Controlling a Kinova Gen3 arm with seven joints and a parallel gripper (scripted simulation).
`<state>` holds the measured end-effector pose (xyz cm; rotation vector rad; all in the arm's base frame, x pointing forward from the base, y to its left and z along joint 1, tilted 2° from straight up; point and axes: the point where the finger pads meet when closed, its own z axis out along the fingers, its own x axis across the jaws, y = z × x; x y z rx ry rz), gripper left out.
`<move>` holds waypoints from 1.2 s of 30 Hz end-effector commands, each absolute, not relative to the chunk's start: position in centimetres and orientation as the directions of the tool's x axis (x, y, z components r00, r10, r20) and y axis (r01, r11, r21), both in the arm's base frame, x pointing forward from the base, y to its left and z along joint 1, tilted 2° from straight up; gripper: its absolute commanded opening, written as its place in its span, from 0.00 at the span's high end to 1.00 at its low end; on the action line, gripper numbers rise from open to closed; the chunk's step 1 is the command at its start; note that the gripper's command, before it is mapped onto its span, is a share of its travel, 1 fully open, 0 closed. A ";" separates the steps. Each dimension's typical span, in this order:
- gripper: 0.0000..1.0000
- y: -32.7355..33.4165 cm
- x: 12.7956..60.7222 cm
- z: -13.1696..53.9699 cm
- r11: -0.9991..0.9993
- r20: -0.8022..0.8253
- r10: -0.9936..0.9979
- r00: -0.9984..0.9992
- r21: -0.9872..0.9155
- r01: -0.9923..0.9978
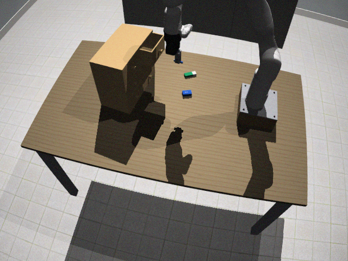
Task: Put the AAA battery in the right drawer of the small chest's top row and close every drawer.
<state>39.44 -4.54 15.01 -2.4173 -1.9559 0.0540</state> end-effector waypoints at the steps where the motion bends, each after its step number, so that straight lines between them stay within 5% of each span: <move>1: 0.76 -4.8 39.8 16.9 -0.212 -0.014 0.977 0.211 -0.034 0.977; 36: 0.76 -4.8 40.0 24.3 -0.213 -0.015 0.977 0.212 -0.038 0.976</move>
